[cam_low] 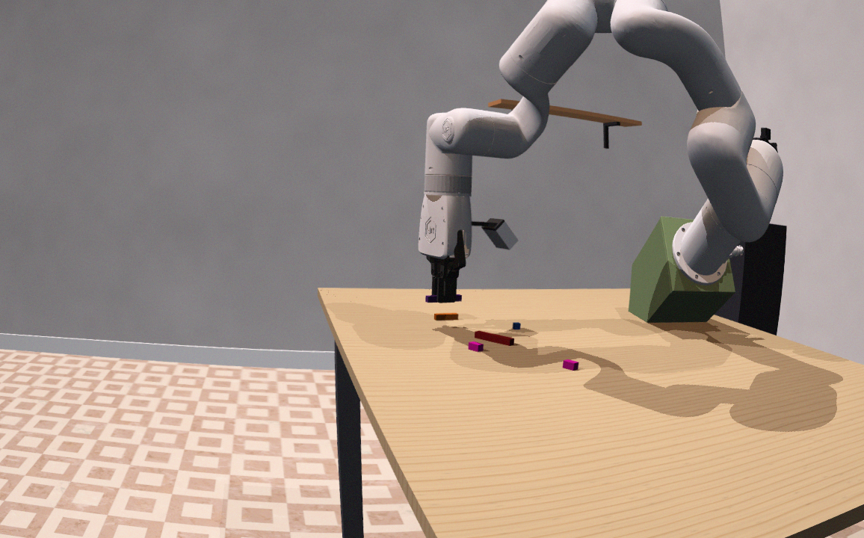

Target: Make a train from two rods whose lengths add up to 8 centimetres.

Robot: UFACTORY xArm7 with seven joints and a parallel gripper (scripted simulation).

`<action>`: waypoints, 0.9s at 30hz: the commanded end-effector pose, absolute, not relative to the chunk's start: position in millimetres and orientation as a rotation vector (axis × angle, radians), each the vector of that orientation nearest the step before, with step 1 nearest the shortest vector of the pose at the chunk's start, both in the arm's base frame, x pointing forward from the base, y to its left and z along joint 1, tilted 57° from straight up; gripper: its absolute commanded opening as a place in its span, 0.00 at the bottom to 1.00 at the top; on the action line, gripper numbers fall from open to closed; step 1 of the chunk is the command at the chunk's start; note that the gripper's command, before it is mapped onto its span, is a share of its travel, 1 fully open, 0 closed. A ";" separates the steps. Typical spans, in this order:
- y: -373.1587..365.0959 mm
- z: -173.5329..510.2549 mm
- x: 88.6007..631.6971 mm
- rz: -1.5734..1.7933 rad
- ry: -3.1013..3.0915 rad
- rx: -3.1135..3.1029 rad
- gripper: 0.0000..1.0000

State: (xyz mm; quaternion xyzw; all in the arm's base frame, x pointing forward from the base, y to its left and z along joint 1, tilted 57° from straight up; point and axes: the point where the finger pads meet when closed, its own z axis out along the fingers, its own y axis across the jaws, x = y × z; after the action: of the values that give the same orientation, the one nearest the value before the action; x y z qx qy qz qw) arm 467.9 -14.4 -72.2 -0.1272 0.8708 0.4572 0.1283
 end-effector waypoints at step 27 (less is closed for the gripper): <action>-52.7 -10.7 458.6 1.375 2.593 -0.211 0.04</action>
State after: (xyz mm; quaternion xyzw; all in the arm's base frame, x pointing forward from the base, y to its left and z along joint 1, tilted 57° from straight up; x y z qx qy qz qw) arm 460.5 -58.0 -29.0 -0.1078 0.8727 0.4614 0.1177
